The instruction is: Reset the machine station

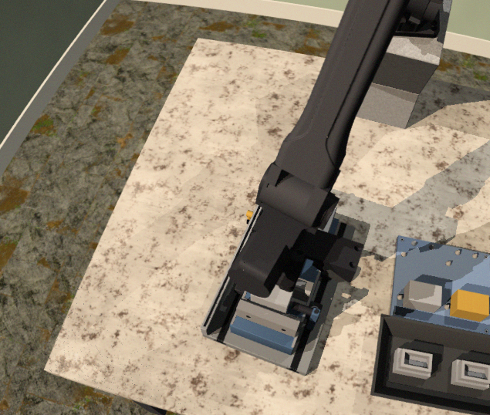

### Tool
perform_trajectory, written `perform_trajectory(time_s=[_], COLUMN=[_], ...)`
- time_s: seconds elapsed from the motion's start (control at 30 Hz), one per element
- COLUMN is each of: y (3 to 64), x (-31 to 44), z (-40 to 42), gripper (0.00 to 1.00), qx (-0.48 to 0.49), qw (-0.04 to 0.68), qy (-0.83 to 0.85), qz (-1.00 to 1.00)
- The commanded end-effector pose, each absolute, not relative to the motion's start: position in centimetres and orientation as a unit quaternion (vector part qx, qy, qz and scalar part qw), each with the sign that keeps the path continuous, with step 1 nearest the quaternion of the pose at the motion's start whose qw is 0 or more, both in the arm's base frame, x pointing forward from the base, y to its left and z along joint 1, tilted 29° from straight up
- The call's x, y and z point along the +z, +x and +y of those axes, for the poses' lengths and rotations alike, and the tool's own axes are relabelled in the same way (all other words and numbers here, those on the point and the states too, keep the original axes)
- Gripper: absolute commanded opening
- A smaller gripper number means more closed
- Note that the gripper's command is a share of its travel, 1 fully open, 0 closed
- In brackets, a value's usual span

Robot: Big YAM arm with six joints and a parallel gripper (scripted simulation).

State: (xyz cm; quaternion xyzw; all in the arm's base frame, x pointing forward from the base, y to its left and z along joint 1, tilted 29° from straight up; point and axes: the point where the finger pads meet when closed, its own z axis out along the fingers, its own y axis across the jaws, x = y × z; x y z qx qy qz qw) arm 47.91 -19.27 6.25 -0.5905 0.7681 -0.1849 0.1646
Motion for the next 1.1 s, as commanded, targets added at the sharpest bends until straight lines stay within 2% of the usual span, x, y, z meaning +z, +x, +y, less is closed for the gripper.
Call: perform_trajectory(time_s=[0.0, 1.07], y=[49.40, 49.50], x=[7.11, 7.27], z=[-19.49, -19.45], gripper=[0.00, 0.00], qx=[-0.197, -0.192], qw=[0.172, 0.169], qy=[-0.586, -0.587], qz=[0.767, 0.768])
